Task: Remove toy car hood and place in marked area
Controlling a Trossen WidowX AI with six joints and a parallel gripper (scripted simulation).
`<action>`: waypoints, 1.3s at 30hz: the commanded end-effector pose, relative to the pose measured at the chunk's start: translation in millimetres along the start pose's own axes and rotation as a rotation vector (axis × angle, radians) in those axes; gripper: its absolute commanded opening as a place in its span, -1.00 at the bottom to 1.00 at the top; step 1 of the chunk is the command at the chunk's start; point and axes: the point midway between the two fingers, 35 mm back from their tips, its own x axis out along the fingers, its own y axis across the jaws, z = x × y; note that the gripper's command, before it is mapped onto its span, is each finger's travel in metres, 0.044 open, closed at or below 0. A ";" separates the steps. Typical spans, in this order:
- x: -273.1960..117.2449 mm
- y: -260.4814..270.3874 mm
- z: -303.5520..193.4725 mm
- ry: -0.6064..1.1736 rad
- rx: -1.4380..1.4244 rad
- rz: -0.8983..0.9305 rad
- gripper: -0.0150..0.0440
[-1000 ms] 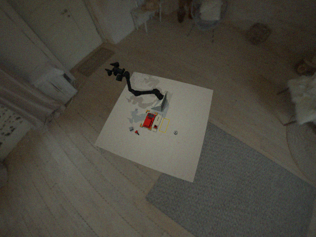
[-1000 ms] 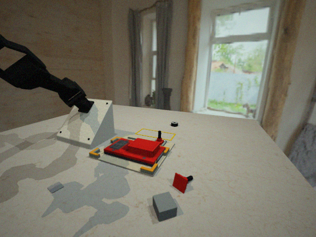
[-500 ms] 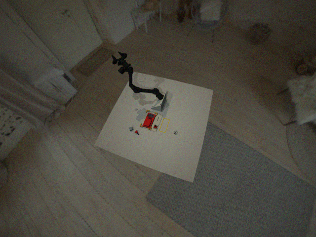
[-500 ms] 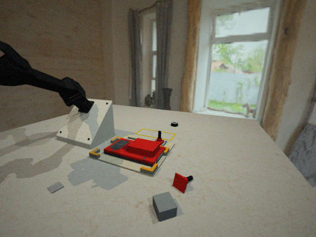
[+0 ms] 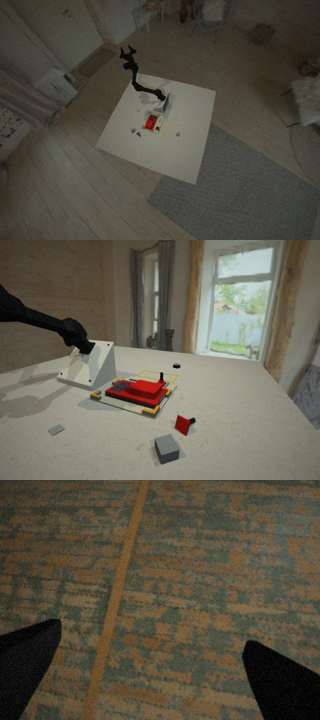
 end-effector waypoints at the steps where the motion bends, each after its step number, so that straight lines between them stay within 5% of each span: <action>1: -1.9 5.2 -39.4 0.118 -0.009 0.002 1.00; 20: -67.3 -24.6 -210.2 0.679 -0.096 -0.105 1.00; 39: -222.2 -99.5 -335.4 1.270 -0.167 -0.337 1.00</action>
